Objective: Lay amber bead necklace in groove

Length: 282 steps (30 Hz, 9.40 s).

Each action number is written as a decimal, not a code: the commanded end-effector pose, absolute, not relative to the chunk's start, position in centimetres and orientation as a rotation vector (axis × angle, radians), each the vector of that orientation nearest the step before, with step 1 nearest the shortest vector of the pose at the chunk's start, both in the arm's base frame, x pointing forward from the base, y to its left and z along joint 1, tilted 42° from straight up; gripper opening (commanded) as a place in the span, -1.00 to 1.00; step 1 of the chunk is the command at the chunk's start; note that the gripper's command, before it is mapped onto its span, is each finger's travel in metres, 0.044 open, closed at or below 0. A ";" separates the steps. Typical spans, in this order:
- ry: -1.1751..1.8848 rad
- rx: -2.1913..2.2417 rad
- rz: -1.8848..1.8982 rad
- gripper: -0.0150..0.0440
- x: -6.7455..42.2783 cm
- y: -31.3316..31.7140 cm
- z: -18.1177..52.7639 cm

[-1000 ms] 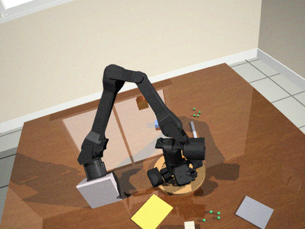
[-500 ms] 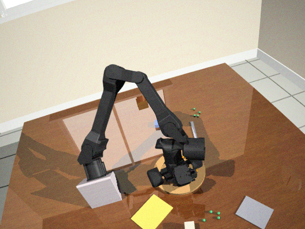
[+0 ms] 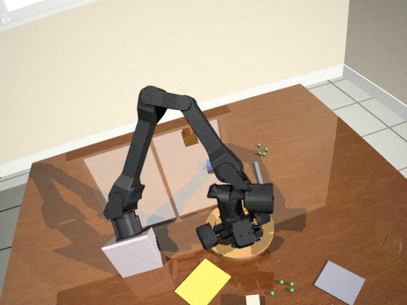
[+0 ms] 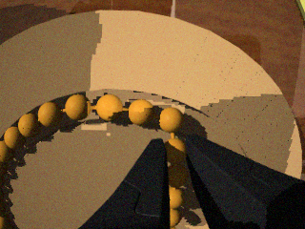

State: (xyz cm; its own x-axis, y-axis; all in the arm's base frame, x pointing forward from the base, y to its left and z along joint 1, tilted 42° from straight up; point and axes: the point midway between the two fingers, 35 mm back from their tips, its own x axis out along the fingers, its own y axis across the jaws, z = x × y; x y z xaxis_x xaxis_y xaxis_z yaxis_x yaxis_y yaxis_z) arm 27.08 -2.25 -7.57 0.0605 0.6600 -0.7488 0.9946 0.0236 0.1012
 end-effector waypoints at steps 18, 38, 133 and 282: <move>1.669 1.710 -0.668 -0.49 27.0 -2.6 -7.1; 1.669 1.709 -0.669 -0.49 26.0 -2.5 -8.2; 0.853 -0.391 1.263 -0.08 27.3 3.9 0.8; 1.619 1.115 0.020 -0.08 26.6 -2.3 -3.6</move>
